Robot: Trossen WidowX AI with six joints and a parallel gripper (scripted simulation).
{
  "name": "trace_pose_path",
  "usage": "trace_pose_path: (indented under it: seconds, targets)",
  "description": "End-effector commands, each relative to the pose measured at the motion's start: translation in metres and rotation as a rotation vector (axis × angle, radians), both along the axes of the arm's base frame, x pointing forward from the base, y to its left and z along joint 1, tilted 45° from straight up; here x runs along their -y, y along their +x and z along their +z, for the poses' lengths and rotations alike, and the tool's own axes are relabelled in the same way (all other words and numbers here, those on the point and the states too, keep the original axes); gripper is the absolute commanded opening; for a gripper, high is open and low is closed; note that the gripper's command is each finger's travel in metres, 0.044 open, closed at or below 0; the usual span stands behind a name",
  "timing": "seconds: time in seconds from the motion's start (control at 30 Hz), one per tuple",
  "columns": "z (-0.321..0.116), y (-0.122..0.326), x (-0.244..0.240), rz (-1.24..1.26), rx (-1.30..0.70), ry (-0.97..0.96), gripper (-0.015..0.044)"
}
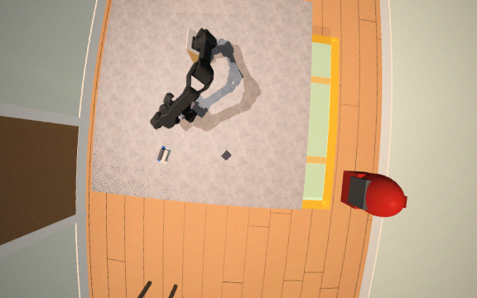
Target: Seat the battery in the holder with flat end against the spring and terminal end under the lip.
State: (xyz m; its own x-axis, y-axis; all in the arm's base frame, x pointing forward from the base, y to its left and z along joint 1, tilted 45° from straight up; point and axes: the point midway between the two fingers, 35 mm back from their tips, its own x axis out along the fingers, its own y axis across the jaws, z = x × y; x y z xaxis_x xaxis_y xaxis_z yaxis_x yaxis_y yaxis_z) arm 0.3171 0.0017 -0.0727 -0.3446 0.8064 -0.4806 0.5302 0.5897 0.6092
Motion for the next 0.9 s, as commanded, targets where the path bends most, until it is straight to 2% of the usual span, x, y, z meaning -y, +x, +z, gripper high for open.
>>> trace_pose_path:
  seconds: [0.0, 0.87]
  targets:
    - [-0.0022, -0.0004, -0.0015, 0.02, -0.014, 0.012, 0.0076]
    - [-0.0087, 0.0076, -0.0012, 0.044, -0.038, 0.037, 0.0076]
